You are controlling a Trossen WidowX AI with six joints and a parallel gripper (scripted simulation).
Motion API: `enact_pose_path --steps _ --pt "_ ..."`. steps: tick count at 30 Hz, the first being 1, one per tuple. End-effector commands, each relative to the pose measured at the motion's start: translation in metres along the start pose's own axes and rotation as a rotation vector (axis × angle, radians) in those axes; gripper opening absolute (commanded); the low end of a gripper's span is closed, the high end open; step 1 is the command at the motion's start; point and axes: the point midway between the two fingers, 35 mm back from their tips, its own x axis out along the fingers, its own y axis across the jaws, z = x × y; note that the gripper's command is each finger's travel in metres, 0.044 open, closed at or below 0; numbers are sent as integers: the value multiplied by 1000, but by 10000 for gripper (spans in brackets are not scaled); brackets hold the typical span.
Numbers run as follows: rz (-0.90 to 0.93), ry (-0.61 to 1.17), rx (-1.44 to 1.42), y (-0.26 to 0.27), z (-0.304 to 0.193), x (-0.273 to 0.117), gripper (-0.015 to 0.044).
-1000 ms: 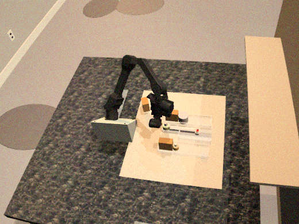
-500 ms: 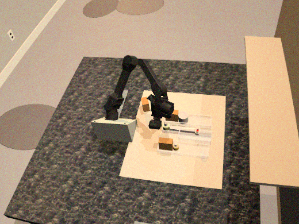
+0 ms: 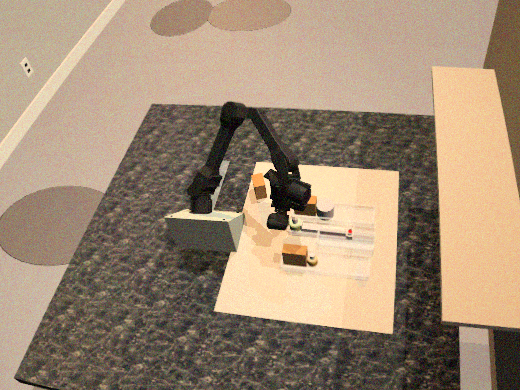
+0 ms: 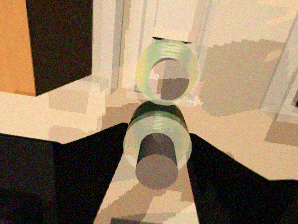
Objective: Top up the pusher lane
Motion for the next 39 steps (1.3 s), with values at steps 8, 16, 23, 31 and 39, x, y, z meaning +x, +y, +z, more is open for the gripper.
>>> enact_pose_path --steps 8,16,23,31,39 --pt "0 -10 -4 0 9 -2 0" --pt "0 -10 -4 0 12 -2 0" --pt "0 -10 -4 1 15 -2 0" --pt "0 -11 -4 1 19 -2 0" --pt "0 -11 -4 1 23 -3 0"
